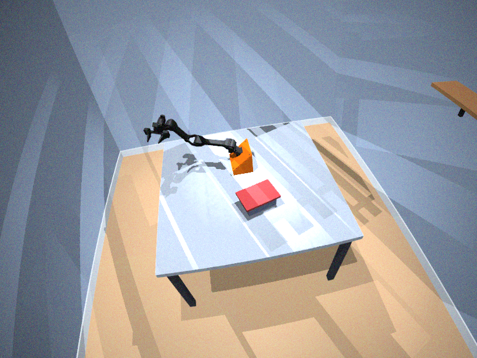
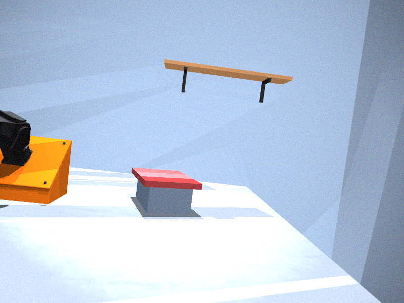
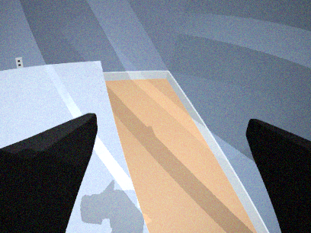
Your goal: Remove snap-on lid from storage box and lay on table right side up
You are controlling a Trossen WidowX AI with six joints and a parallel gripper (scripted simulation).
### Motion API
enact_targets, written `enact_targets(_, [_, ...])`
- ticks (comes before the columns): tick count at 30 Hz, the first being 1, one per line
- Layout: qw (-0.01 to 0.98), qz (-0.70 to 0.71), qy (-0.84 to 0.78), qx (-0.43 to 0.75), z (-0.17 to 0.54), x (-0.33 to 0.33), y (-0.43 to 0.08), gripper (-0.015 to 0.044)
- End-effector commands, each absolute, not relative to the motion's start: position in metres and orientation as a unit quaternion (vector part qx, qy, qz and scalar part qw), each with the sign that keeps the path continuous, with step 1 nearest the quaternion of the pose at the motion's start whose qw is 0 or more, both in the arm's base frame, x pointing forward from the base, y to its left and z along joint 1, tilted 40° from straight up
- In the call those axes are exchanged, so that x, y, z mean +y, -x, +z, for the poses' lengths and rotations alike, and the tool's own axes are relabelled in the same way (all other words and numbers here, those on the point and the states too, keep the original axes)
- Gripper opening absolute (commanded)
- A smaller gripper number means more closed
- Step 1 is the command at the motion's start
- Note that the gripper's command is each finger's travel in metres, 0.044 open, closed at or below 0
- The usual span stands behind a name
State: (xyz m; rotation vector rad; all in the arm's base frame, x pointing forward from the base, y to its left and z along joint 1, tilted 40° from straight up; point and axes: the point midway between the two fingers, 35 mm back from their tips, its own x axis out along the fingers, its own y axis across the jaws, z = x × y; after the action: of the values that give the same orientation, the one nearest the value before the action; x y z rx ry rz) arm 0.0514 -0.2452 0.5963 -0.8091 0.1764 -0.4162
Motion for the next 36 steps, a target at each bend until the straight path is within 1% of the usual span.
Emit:
enact_targets(1, [0.894, -0.205, 0.391, 0.083, 0.598, -0.245, -0.051, 0.0374])
enact_targets(3, [0.888, -0.235, 0.389, 0.067, 0.607, -0.239, -0.048, 0.0321])
enact_targets(6, [0.893, -0.26, 0.364, 0.041, 0.621, -0.201, -0.061, 0.0242])
enact_targets(7, [0.895, -0.265, 0.356, 0.032, 0.625, -0.188, -0.067, 0.0235])
enact_targets(10, [0.902, -0.276, 0.332, 0.002, 0.632, -0.148, -0.084, 0.0235])
enact_targets(13, [0.907, -0.277, 0.317, -0.018, 0.634, -0.13, -0.094, 0.0235])
enact_targets(20, [0.931, -0.249, 0.249, -0.097, 0.624, -0.041, -0.143, 0.0235])
enact_targets(22, [0.933, -0.245, 0.244, -0.101, 0.621, -0.033, -0.149, 0.0235])
enact_targets(27, [0.948, -0.208, 0.206, -0.123, 0.59, 0.024, -0.191, 0.0235])
enact_targets(32, [0.959, -0.181, 0.18, -0.124, 0.565, 0.052, -0.216, 0.0235])
enact_targets(36, [0.974, -0.142, 0.135, -0.112, 0.522, 0.086, -0.248, 0.0235])
